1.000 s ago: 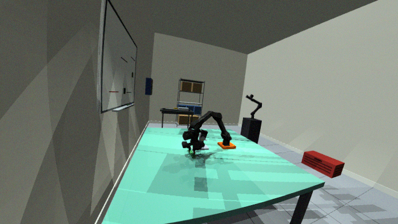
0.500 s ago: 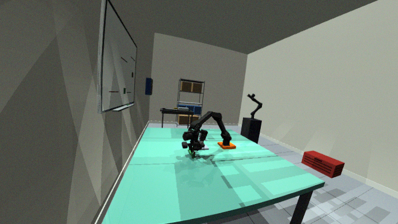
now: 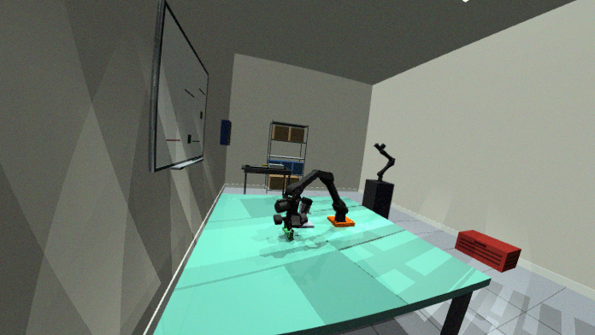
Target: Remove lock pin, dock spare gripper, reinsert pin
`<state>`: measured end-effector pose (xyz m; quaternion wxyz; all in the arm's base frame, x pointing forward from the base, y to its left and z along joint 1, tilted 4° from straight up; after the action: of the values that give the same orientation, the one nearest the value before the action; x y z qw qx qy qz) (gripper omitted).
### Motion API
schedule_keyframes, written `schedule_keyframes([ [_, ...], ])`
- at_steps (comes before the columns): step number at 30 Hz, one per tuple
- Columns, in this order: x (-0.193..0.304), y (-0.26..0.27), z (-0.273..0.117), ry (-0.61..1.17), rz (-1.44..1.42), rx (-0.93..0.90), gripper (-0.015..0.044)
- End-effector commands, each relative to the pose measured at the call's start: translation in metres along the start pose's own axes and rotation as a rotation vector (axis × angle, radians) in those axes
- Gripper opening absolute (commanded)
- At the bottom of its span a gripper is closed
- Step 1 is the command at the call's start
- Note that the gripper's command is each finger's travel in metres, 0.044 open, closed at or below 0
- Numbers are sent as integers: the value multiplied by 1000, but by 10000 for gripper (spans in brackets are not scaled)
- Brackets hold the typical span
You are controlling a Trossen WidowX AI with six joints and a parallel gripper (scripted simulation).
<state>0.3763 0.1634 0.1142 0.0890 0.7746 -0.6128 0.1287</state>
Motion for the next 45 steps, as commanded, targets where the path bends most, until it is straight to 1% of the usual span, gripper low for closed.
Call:
schedule_keyframes([
  [1,4,-1,-15,-1,3,13,0],
  [19,17,2,-61,-1,3,13,0],
  [23,17,3,-61,-1,3,13,0],
  [24,14,2,-54,-1,-3,4,6],
  [34,15,1,-55,-6,43,-6,0],
  [35,14,2,-54,-1,14,1,6],
  [45,4,28,-64,-6,27,-4,0],
])
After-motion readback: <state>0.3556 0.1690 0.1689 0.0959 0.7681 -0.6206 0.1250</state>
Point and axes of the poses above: the point midway between the two fingers, 35 mm back from their tips, its own z axis out along the fingers, its own y axis across the jaws, x = y × z, the point moved 7 cm from there along -z, back along the fingers, and after that the axes turned 6 degrees about -z, right-handed, at the moved point
